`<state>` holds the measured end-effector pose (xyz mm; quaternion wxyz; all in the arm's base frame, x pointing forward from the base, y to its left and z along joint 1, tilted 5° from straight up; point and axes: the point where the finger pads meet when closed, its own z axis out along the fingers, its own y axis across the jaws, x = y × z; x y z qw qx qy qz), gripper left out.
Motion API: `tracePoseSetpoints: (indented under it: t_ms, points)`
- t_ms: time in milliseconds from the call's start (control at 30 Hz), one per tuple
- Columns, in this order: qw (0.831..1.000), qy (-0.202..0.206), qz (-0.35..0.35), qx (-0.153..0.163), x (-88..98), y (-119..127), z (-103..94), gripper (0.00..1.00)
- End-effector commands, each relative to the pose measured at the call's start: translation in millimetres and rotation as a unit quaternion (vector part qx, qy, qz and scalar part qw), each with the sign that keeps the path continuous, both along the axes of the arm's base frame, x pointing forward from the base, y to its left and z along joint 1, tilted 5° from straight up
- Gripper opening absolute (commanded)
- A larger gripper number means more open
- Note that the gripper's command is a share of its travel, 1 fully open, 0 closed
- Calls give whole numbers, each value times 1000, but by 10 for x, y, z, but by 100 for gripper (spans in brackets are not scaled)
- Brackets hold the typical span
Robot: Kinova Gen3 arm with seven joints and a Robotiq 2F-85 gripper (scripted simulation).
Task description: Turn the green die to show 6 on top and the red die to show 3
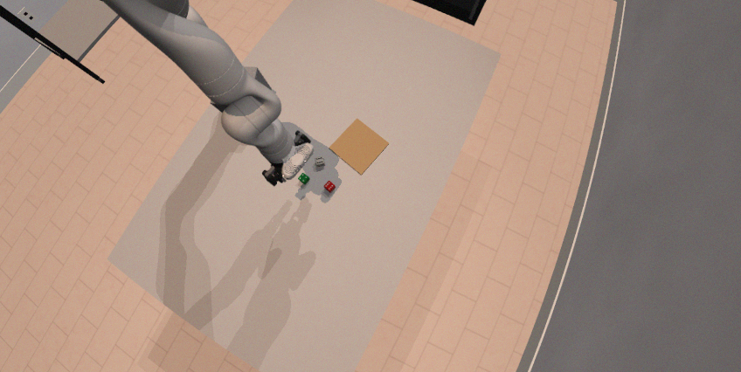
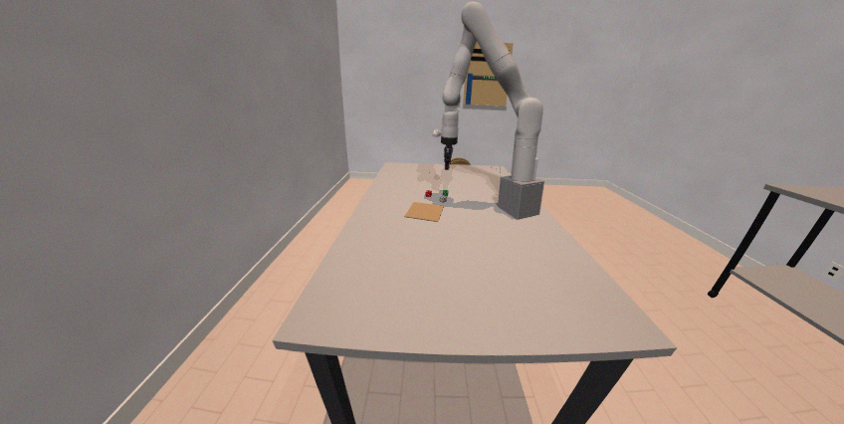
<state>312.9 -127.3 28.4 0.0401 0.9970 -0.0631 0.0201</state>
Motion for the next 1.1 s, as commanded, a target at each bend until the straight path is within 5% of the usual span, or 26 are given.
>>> tracePoseSetpoints:
  t_ms: [0, 367, 600, 867, 933, 1067]
  points:
    - [1000, 0, 5, 0, 0, -2, 1, 100]
    - [997, 11, 73, -4, -30, -11, -26, 100]
    - [982, 29, 184, -8, -75, -27, -69, 100]
    - [929, 55, 367, -12, -132, -54, -137, 100]
    - [929, 55, 367, -12, -132, -54, -137, 100]
    - [879, 67, 471, -12, -155, -69, -177, 100]
